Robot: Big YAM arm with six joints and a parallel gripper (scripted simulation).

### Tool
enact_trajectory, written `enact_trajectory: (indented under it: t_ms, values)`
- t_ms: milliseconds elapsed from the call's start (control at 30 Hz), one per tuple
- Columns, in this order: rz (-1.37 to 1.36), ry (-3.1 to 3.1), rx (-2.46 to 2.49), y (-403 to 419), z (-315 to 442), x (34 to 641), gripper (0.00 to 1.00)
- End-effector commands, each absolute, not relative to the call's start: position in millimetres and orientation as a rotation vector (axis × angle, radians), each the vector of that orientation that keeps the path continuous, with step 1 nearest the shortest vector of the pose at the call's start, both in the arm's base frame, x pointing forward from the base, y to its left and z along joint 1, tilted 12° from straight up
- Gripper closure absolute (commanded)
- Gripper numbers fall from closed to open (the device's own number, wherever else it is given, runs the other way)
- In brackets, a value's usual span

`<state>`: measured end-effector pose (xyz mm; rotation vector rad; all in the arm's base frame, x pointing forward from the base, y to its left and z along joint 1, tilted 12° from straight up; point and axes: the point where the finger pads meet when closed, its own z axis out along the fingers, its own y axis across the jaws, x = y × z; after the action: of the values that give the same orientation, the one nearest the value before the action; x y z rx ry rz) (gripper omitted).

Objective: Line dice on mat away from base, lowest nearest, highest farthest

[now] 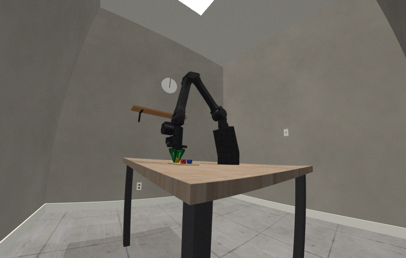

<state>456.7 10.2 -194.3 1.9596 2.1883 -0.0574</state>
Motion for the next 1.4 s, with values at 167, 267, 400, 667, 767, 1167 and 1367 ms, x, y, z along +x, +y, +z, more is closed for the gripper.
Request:
enact_trajectory:
  t_ms: [167, 267, 400, 667, 767, 1167, 1367]
  values:
    - [-0.01, 2.176, 1.926, 13.2, -182.6, 470.1, 0.8]
    - [-0.012, 2.177, 1.927, 13.1, -183.7, 469.7, 0.8]
    - [-0.019, 2.181, 1.93, 12.5, -187.5, 468.2, 0.8]
    - [-0.024, 2.18, 1.935, 10.7, -193.4, 468.9, 0.8]
    - [-0.014, 2.173, 1.933, 10.3, -190.5, 472.9, 0.8]
    - [-0.016, 2.173, 1.935, 9.7, -192.4, 473.1, 0.8]
    - [-0.016, 2.173, 1.935, 9.7, -192.4, 473.1, 0.8]
